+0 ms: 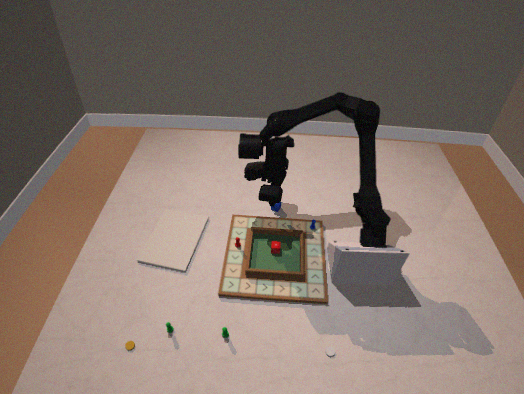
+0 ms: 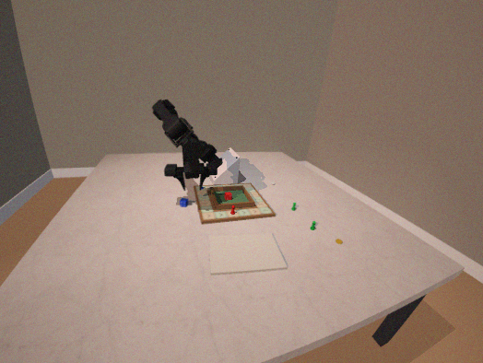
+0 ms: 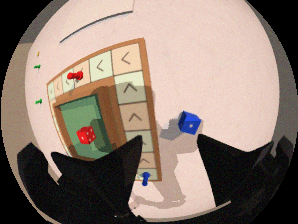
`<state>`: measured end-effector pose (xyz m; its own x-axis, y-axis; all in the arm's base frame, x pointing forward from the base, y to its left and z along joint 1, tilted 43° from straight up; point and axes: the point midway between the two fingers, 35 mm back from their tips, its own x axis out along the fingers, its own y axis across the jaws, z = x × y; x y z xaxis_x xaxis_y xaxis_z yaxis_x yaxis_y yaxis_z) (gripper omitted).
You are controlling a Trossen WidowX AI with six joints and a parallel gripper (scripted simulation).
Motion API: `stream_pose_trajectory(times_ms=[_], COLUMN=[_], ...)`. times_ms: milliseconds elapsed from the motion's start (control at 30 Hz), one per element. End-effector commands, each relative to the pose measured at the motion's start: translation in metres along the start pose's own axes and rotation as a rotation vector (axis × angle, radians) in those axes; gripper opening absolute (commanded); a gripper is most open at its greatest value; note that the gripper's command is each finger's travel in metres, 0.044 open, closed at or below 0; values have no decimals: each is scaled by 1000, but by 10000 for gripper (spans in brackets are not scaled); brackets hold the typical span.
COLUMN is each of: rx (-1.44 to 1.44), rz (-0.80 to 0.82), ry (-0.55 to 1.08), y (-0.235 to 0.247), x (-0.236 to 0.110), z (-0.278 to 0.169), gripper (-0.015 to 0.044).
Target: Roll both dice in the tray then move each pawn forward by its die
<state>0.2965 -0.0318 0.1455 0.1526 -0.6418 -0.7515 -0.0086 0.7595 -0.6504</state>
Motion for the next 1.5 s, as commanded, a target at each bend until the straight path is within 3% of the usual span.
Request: stream_pose_trajectory(times_ms=[0, 1333, 1467], rx=[296, 296, 296], rz=[-37, -40, -40], ry=[-15, -16, -16], y=[-33, -36, -36], x=[1, 61, 61], z=[-6, -7, -7], gripper=[275, 275, 170])
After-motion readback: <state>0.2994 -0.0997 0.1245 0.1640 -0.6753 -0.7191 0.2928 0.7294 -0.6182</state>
